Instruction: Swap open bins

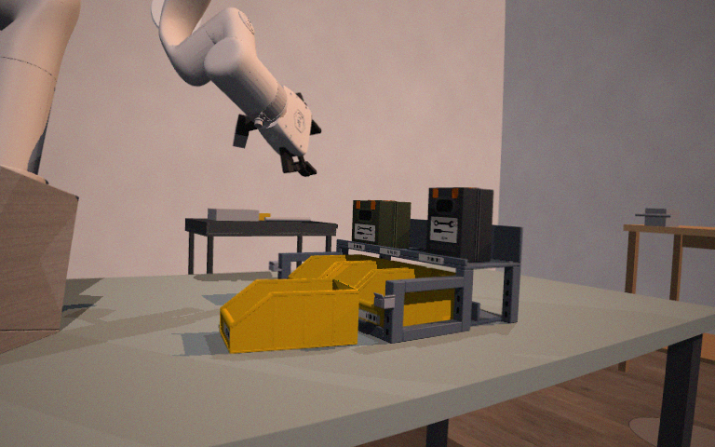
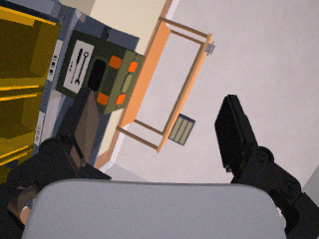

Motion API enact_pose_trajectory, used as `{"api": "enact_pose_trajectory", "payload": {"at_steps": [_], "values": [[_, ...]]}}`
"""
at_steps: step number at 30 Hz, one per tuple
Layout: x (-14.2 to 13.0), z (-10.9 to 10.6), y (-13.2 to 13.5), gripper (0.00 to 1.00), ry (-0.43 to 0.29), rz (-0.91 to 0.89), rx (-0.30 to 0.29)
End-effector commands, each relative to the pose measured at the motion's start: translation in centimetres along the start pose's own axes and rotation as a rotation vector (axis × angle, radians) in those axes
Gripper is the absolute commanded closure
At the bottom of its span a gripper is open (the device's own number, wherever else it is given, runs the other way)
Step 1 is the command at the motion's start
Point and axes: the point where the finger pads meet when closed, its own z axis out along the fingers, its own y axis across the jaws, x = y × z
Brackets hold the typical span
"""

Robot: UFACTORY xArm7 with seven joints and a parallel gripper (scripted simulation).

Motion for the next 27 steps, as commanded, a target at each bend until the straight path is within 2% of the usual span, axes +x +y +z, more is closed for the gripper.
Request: {"api": "enact_pose_trajectory", "payload": {"at_steps": [1, 5, 7, 22, 24, 27], "values": [[0.2, 0.0, -1.1, 0.00, 0.081, -0.100, 0.086], [0.3, -0.4, -2.4, 0.00, 0.146, -0.187, 0.170], [0.3, -0.4, -2.4, 0.00, 0.146, -0.187, 0.170], [-0.8, -3.8, -7.1, 0.00, 0.362, -0.463, 0.485], [-0.8, -3.8, -7.1, 0.00, 0.362, -0.463, 0.485], [-1.2, -4.6, -7.9, 0.00, 0.400, -0.507, 0.545]]}}
